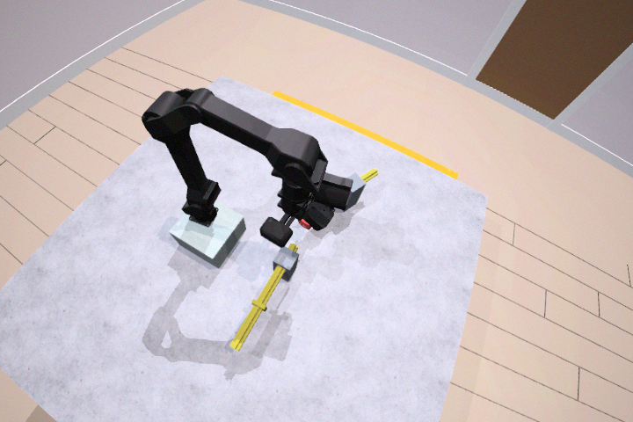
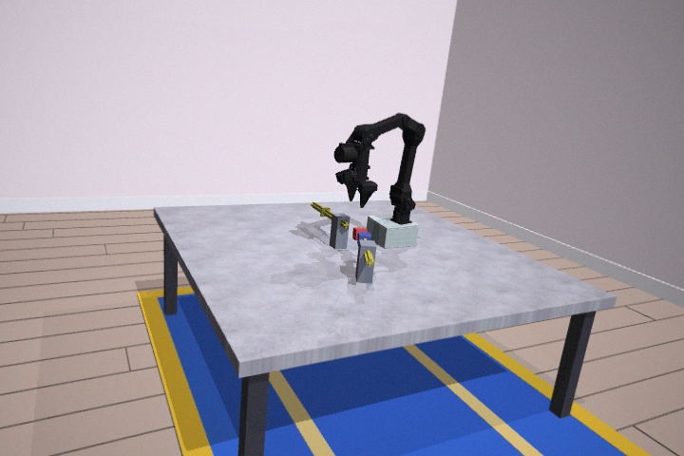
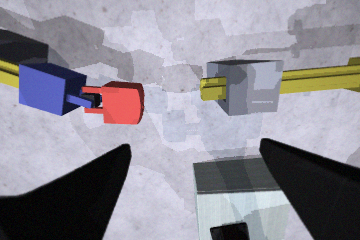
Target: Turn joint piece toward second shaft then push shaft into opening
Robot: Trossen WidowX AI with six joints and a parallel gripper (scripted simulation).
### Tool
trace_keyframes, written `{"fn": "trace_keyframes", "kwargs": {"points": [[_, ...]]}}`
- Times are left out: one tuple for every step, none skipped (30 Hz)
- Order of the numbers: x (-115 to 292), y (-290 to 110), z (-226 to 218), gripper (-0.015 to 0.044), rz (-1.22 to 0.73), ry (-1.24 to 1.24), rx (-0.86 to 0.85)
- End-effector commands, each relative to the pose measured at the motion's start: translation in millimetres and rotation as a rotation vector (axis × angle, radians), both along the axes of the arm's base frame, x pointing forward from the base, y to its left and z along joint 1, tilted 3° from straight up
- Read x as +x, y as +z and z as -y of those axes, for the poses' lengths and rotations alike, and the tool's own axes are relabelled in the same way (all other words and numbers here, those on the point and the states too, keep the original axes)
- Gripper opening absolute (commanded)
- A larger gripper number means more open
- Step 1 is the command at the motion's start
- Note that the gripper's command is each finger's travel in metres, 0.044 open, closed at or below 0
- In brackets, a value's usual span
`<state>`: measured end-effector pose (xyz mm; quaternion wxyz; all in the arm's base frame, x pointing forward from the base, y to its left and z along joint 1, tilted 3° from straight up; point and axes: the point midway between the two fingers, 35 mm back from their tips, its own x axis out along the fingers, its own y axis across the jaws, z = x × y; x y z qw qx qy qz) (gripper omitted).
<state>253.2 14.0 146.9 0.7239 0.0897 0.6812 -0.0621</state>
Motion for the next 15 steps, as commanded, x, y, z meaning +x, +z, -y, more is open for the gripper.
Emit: {"fn": "trace_keyframes", "kwargs": {"points": [[-2.4, -1.5, 1.8, 0.0440, 0.006, -0.091, 0.016], [-2.3, -1.9, 1.9, 0.0440, 0.006, -0.122, 0.020], [-2.3, -2.3, 2.0, 0.0440, 0.005, -0.153, 0.024], [-2.3, -2.7, 2.1, 0.0440, 0.004, -0.184, 0.029], [-2.2, -3.1, 2.3, 0.0440, 0.003, -0.216, 0.033], [-2.2, -3.5, 2.4, 0.0440, 0.002, -0.247, 0.037], [-2.2, -3.9, 2.5, 0.0440, 0.001, -0.278, 0.042], [-2.1, -4.3, 2.7, 0.0440, 0.000, -0.309, 0.046], [-2.1, -4.7, 2.8, 0.0440, -0.001, -0.340, 0.050], [-2.1, -5.1, 2.9, 0.0440, -0.002, -0.372, 0.054], [-2.0, -5.5, 3.0, 0.0440, -0.004, -0.403, 0.059], [-2.0, -5.9, 3.2, 0.0440, -0.005, -0.434, 0.063], [-2.0, -6.3, 3.3, 0.0440, -0.006, -0.465, 0.067], [-2.0, -6.7, 3.4, 0.0440, -0.008, -0.497, 0.072], [-1.9, -7.1, 3.6, 0.0440, -0.009, -0.528, 0.076]]}}
